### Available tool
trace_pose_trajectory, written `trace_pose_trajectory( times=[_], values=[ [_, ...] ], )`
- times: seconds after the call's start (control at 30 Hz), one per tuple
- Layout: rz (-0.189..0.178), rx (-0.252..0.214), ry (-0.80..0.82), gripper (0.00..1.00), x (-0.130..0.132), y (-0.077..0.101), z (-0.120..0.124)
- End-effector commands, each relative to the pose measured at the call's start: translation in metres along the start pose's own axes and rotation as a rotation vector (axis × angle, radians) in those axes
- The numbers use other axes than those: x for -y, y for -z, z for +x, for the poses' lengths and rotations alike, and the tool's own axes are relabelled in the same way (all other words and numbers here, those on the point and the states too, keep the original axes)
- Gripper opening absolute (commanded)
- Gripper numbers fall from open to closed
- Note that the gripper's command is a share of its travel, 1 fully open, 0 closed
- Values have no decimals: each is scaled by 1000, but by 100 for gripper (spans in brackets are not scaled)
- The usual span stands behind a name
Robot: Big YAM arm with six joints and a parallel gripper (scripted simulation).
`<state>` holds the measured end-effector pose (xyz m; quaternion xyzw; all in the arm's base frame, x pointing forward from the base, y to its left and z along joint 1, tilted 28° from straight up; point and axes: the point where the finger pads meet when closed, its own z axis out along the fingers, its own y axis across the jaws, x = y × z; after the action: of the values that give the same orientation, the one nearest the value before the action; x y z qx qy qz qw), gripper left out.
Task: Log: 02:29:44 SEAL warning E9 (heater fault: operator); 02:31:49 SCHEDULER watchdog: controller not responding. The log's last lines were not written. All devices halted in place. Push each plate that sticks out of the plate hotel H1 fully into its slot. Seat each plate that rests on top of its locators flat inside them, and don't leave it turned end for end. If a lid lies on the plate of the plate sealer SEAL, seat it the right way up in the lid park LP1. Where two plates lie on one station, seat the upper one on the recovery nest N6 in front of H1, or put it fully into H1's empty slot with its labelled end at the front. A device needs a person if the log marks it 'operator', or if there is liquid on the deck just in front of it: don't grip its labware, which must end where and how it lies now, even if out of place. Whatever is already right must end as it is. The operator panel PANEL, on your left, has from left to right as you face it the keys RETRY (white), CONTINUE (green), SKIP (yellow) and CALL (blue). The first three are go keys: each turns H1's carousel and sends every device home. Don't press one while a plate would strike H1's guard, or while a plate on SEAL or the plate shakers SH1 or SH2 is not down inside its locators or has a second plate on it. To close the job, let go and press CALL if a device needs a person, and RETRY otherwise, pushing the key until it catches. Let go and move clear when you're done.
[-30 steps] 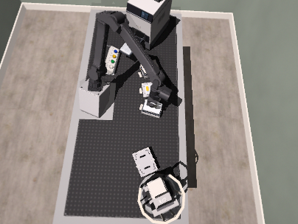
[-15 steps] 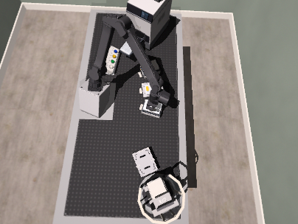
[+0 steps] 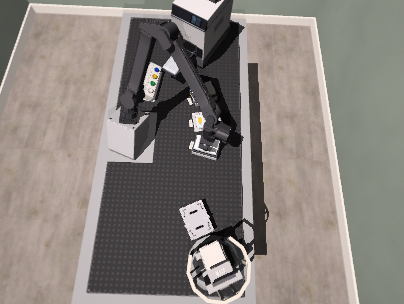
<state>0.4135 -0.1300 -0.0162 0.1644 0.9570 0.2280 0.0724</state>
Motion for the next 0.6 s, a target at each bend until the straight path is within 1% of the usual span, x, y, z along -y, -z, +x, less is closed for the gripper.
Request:
trace_pose_trajectory(
  times=[0.0,0.07,0.13,0.2,0.33,0.43,0.53,0.57],
  values=[
    [-3,-16,-8,100,-2,-13,3],
    [-3,-16,-8,100,-2,-16,3],
    [-2,-5,-2,100,-3,-16,-3],
    [-4,-16,-8,100,-2,-21,4],
    [-2,-7,-3,100,-3,-24,-2],
    [-4,-17,-8,100,-2,-31,5],
    [-3,-12,-5,100,-3,-31,2],
    [-2,2,2,100,-3,-29,-6]
  ],
)
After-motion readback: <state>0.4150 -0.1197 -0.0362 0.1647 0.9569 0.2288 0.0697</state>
